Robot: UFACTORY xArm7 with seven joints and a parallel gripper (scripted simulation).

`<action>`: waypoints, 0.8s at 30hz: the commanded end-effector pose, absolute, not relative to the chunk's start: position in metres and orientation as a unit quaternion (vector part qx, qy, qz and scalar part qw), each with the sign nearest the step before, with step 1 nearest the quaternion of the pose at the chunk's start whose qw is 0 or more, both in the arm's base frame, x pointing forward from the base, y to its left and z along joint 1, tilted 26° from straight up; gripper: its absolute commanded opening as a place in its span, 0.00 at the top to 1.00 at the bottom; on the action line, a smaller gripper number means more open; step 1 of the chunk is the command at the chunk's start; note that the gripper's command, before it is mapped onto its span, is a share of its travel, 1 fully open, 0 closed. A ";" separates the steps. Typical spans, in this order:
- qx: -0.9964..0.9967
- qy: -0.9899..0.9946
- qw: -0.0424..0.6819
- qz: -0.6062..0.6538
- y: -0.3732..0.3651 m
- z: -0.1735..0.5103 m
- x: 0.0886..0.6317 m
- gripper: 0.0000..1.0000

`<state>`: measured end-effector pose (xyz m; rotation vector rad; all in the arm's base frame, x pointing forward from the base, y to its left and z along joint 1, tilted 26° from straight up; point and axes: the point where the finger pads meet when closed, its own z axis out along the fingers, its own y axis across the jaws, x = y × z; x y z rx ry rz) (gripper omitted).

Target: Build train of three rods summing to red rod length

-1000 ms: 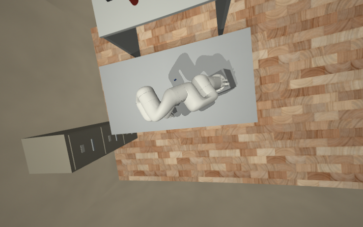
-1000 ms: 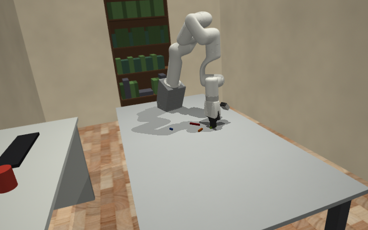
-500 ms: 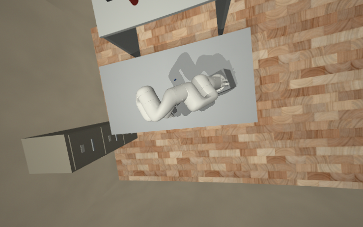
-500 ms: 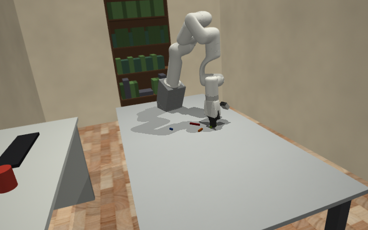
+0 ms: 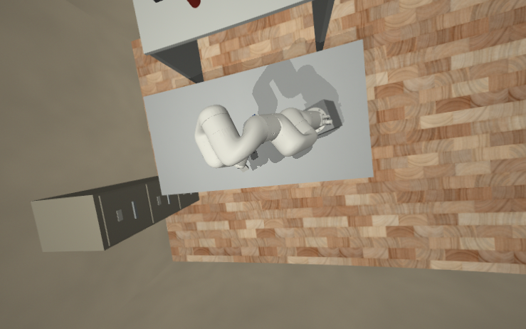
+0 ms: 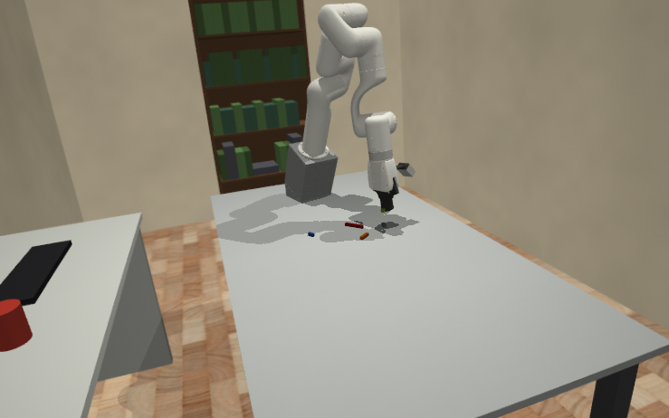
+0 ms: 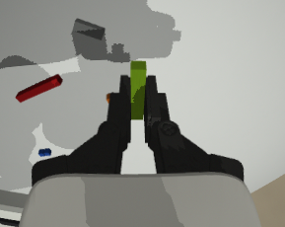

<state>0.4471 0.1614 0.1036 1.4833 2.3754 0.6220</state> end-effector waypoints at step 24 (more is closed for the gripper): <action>0.659 0.724 0.091 0.182 0.095 0.109 0.439 0.96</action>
